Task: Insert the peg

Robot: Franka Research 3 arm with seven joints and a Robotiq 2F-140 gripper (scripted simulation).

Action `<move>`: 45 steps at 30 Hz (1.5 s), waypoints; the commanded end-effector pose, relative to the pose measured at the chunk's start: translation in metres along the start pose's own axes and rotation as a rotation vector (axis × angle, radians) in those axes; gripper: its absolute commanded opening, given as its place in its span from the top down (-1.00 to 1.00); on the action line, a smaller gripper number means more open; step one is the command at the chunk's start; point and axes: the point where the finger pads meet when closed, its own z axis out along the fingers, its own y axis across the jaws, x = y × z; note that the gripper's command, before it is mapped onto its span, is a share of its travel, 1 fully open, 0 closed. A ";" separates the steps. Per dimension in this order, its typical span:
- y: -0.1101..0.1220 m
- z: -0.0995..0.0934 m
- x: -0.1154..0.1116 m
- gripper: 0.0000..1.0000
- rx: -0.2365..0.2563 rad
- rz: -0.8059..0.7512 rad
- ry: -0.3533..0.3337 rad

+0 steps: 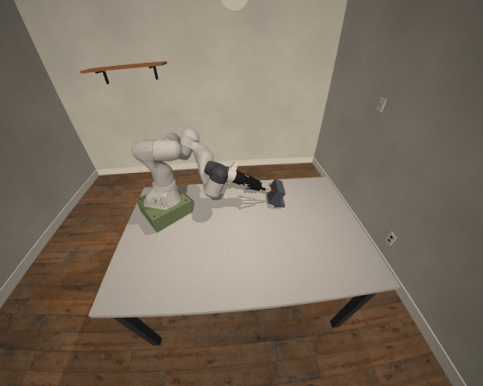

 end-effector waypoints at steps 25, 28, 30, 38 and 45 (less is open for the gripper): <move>0.000 -0.001 0.000 0.32 0.000 0.000 0.001; -0.002 -0.006 0.001 0.22 0.002 0.001 0.003; -0.002 -0.012 0.001 0.14 0.002 0.001 0.004; -0.003 -0.032 0.001 -0.07 0.000 -0.001 0.004; -0.003 -0.056 0.001 -0.32 -0.001 -0.004 0.005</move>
